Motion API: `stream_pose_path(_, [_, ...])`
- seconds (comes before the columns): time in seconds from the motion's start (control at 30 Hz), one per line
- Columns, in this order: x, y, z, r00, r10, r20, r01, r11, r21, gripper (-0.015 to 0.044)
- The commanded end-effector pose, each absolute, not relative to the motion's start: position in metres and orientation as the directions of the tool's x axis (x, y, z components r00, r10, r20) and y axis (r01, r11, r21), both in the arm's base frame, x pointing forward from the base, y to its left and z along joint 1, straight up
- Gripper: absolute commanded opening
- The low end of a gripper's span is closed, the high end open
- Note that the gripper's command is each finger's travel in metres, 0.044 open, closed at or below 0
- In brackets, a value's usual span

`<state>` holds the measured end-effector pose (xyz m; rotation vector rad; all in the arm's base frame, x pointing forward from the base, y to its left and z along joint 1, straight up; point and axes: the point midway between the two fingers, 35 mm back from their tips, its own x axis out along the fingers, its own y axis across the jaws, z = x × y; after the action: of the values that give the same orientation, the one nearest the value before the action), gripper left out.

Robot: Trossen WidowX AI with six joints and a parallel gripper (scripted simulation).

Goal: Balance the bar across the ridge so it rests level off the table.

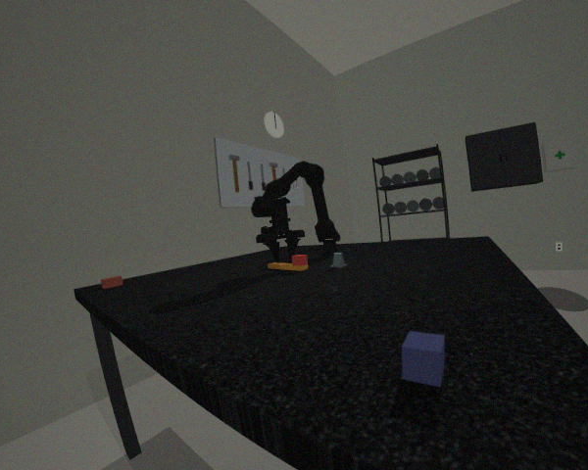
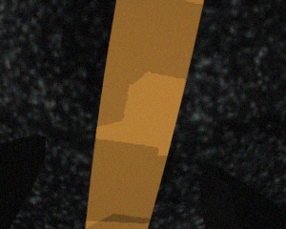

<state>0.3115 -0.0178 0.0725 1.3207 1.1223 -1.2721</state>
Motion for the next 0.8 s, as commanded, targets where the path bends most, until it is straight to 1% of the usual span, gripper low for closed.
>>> stream_pose_path(0.0, [0.31,-0.018,0.065,0.028,-0.002,-1.0,0.992,-0.123,0.028,0.0315])
stream_pose_path(0.37, [0.31,-0.018,0.048,0.028,-0.002,-1.0,0.992,-0.123,0.028,0.0315])
stream_pose_path(0.77, [0.31,-0.018,0.048,0.028,-0.002,-1.0,0.992,-0.123,0.028,0.0315])
